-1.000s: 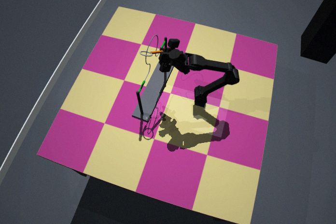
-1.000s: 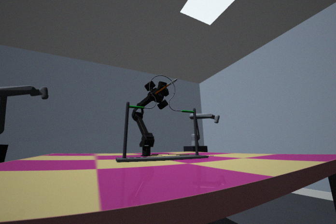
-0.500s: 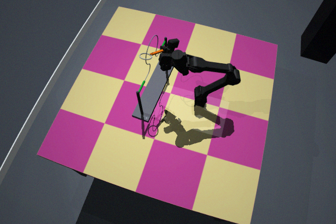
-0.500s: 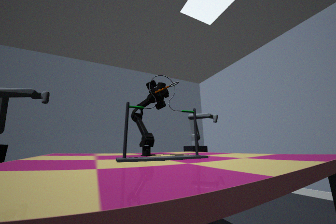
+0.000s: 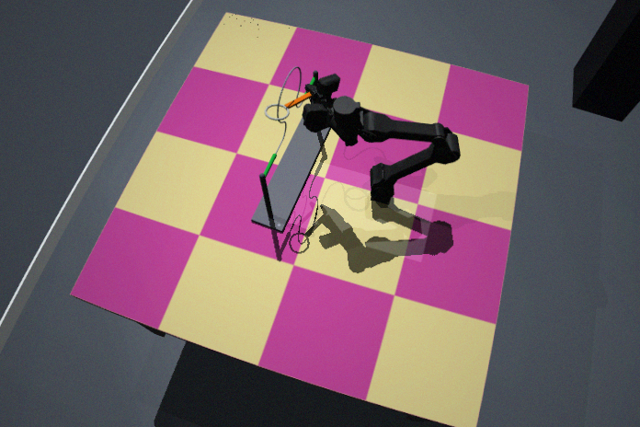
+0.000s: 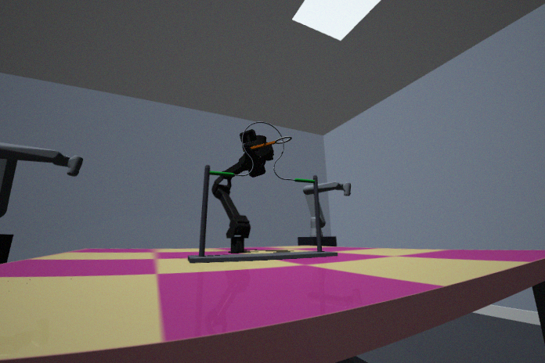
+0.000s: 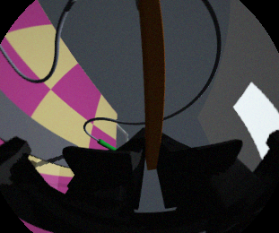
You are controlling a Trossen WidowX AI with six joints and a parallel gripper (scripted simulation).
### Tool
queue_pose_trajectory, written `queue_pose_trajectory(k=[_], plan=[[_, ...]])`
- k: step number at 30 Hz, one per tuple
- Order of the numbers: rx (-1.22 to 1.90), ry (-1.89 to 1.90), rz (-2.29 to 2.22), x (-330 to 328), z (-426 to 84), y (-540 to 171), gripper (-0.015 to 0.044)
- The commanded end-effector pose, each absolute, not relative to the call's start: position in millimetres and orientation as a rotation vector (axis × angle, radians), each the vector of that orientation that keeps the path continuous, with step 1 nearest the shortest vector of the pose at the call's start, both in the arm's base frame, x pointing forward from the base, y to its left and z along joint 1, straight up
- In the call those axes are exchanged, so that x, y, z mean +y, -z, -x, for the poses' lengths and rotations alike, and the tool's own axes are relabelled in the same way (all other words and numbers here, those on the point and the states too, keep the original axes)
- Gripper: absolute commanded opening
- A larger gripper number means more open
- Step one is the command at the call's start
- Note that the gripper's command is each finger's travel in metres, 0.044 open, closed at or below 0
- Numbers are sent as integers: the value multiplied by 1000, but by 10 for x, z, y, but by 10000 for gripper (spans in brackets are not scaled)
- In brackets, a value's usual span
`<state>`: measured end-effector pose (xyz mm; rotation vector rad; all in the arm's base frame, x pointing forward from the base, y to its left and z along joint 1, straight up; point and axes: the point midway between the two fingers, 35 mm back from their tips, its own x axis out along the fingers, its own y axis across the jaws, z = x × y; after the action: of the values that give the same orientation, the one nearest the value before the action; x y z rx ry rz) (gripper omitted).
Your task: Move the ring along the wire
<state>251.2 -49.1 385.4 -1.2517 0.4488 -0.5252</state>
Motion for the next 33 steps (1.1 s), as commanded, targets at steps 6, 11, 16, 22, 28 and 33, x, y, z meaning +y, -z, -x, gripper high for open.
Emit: queue_pose_trajectory(k=[6,11,16,22,28,33], plan=[[430,559,1359,-512,-2492,-3908,-150],[420,574,1421,-516,-2492,-3934,-150],[409,589,1482,-518,-2491,-3961,-150],[395,607,1556,-518,-2491,-3993,-150],[381,625,1629,-516,-2490,-4025,-150],[369,640,1690,-512,-2490,-4052,-150]])
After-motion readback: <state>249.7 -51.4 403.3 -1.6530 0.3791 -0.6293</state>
